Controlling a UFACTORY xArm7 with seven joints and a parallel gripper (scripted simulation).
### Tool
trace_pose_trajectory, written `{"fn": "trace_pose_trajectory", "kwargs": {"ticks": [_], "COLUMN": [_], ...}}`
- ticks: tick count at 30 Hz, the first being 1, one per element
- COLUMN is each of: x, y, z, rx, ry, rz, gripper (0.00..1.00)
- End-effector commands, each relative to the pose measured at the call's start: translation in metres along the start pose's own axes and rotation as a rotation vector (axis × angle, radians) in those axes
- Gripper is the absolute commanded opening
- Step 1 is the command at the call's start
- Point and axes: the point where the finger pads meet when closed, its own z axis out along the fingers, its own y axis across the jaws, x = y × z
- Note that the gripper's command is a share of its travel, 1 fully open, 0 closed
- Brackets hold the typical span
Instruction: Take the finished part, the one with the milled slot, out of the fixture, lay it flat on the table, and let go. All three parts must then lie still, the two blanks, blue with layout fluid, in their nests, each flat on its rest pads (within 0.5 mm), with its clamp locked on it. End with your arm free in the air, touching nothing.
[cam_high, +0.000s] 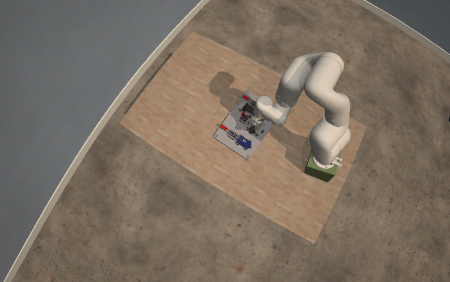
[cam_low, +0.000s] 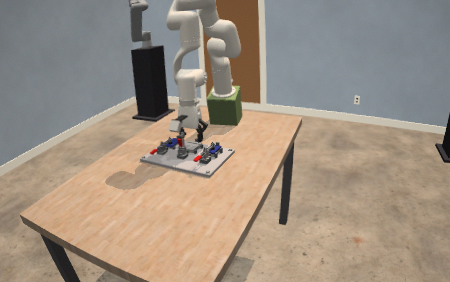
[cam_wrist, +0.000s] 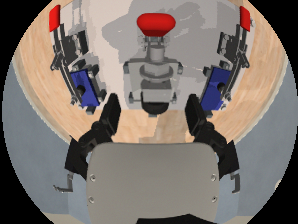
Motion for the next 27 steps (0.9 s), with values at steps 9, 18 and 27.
{"fn": "trace_pose_trajectory", "kwargs": {"ticks": [9, 18, 27], "x": [0.001, 0.001, 0.001], "y": [0.000, 0.000, 0.000], "z": [0.009, 0.021, 0.027], "rx": [-0.001, -0.001, -0.001], "ry": [0.003, 0.003, 0.003], "rz": [0.000, 0.000, 0.000], "gripper": [1.00, 1.00, 1.00]}}
